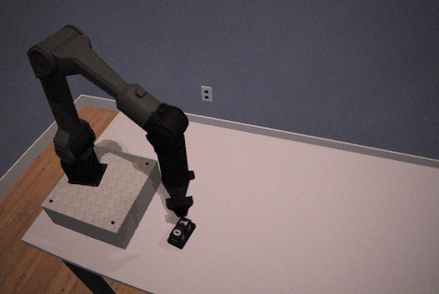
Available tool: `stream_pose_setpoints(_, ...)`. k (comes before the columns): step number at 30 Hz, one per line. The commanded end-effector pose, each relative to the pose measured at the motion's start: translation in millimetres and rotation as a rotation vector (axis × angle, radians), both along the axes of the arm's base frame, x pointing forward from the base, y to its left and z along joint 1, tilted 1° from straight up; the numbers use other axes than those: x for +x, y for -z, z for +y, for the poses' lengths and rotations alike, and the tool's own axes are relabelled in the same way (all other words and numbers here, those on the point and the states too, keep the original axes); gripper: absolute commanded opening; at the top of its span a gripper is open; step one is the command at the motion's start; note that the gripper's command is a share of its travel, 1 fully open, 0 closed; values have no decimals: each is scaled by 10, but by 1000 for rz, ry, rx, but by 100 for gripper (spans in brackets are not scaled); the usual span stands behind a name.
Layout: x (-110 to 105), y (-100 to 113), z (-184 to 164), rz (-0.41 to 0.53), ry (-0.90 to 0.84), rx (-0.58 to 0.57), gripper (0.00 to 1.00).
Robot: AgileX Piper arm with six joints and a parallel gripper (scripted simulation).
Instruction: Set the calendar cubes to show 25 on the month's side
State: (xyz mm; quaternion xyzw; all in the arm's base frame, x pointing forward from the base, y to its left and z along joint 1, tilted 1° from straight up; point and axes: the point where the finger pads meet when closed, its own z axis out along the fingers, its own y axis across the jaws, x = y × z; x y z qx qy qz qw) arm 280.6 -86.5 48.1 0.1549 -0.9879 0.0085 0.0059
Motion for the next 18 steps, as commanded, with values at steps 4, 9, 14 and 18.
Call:
stream_pose_setpoints(4, -3, 98, 2, 2, -238, 11, 100)
stream_pose_setpoints(9, -6, 232, 5, 7, -596, 14, 100)
stream_pose_setpoints(14, -11, 317, 9, 11, -826, 16, 100)
stream_pose_setpoints(18, -6, 335, 9, 9, -898, 14, 100)
